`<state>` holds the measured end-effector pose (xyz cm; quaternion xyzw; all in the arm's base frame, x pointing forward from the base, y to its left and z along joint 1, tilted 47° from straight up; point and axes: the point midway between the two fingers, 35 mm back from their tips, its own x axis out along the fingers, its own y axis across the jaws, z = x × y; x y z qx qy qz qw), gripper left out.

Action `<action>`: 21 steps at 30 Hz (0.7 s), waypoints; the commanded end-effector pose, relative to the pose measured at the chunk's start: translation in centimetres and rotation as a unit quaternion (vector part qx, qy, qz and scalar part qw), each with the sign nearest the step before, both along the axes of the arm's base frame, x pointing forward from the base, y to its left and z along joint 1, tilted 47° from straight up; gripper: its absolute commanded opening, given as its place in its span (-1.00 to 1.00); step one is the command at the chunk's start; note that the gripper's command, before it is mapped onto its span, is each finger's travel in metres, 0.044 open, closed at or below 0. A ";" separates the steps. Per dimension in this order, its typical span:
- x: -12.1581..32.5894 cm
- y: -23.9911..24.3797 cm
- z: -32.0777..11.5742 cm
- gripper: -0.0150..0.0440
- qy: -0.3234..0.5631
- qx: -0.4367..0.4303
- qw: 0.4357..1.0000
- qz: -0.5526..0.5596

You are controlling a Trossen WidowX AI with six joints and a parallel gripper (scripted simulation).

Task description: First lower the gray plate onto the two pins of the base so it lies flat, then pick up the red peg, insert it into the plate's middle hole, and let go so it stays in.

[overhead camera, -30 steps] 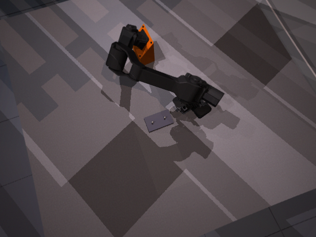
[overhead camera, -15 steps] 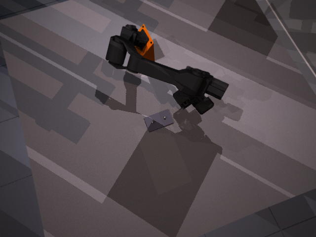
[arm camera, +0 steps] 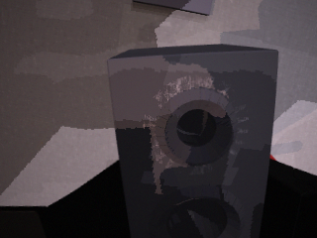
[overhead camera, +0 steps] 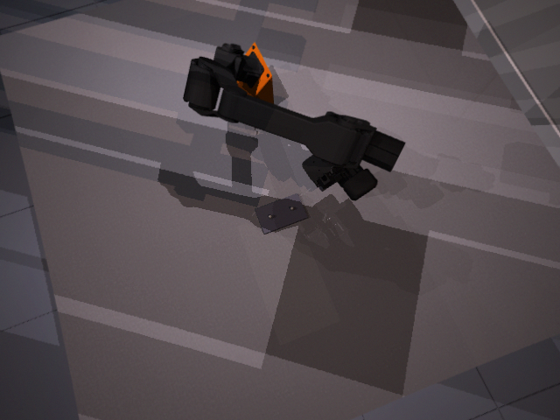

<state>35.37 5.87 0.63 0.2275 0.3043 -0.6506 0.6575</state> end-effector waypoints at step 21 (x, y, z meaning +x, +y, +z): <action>0.6 -7.2 2.1 -0.49 -0.039 0.005 0.999 -0.038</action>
